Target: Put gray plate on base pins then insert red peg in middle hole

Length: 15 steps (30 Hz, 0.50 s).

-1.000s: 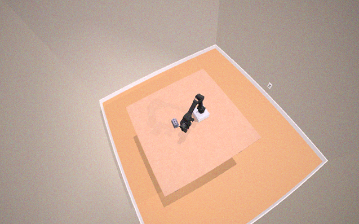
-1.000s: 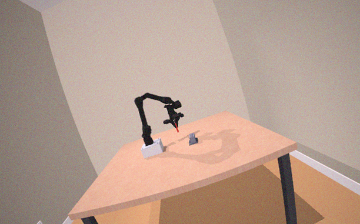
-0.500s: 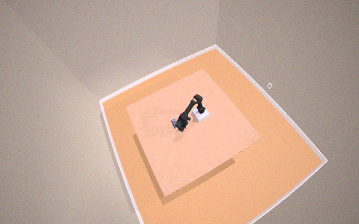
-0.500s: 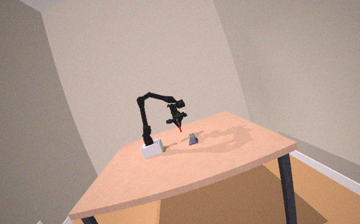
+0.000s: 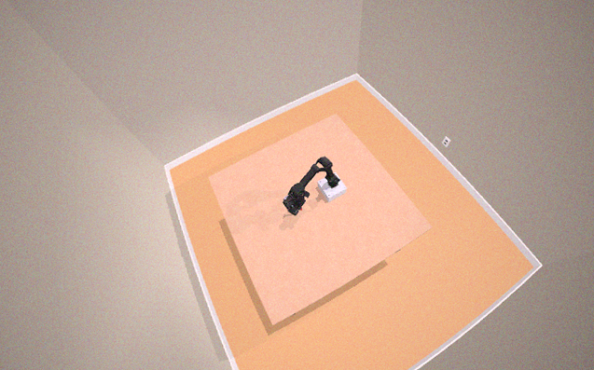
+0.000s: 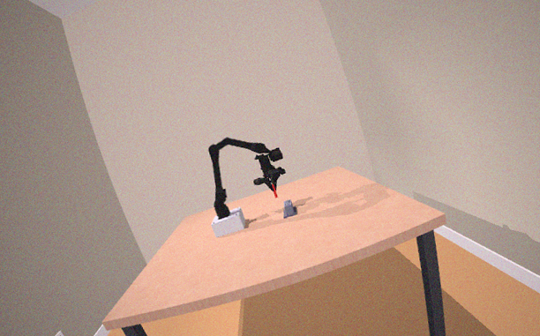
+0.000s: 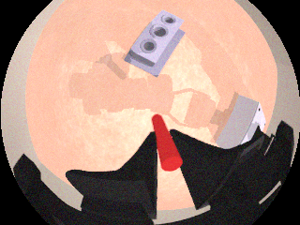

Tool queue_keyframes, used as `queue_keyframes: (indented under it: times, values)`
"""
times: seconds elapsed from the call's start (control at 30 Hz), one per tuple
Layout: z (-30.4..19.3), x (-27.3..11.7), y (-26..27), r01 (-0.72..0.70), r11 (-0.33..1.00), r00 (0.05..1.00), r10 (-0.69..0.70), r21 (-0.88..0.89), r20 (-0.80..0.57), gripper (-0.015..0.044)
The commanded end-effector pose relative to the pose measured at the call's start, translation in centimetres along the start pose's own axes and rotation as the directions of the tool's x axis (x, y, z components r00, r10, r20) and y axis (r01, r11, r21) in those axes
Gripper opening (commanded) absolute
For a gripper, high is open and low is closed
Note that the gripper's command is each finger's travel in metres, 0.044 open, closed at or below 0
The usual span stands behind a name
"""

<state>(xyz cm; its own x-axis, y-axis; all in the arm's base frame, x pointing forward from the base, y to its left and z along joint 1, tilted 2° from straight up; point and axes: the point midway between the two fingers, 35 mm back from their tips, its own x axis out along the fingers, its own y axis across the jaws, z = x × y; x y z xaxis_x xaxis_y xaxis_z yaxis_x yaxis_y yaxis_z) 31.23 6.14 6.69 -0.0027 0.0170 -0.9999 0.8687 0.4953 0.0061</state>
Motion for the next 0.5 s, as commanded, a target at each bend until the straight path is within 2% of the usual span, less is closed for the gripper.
queue_keyframes:
  times: [0.0,0.47]
  values:
    - [1.3,0.0,0.1,0.004,1.0,1.0,-0.004,-0.004,0.005,0.0]
    - [5.7,-0.1,-0.1,-0.001,1.0,1.0,0.001,-0.004,0.019,0.0]
